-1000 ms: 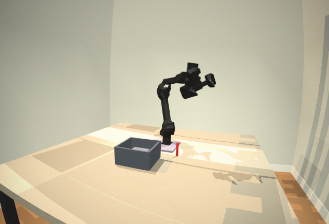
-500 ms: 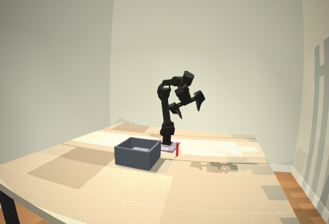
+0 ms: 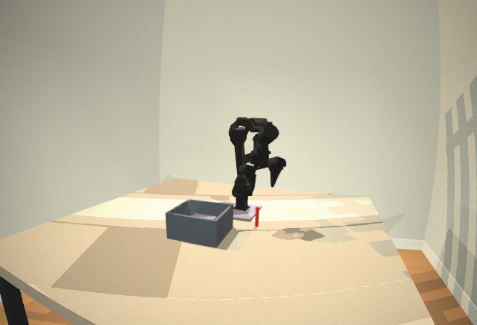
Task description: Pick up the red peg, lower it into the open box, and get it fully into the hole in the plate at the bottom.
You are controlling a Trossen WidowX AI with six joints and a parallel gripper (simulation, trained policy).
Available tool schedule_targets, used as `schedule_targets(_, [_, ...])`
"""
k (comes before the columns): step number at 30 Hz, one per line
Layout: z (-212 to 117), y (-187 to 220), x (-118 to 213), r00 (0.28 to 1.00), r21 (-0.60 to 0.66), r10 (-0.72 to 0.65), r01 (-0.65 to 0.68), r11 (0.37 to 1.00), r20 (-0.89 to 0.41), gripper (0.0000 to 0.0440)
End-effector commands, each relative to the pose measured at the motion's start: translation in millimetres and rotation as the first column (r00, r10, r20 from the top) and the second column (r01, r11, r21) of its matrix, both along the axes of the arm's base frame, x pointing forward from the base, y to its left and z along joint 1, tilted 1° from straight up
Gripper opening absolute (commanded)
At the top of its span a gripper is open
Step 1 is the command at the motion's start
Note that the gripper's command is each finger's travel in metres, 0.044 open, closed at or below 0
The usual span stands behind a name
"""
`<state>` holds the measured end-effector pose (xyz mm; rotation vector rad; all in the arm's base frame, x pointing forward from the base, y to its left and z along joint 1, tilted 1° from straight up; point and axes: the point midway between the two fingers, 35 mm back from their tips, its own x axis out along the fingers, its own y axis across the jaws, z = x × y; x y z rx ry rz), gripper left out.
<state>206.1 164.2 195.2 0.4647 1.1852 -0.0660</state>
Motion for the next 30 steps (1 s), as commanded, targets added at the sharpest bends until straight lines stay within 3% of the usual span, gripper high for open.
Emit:
schedule_targets(1, [-18.2, -7.6, -11.8, 0.995, -0.036, -0.054, 0.05, 0.998, -0.09, 0.044])
schedule_targets(11, [-68.2, -21.3, -36.8, 0.938, -0.151, -0.221, 0.186, 0.971, -0.266, 0.044])
schedule_targets(26, [-134.8, -21.8, -36.6, 0.911, -0.196, -0.305, 0.258, 0.946, -0.276, 0.0438])
schedule_targets(28, [-141.6, -22.8, -36.4, 0.911, -0.202, -0.307, 0.258, 0.945, -0.276, 0.0427])
schedule_targets(30, [-148.5, -23.9, -37.4, 0.908, -0.211, -0.31, 0.257, 0.943, -0.283, 0.0385])
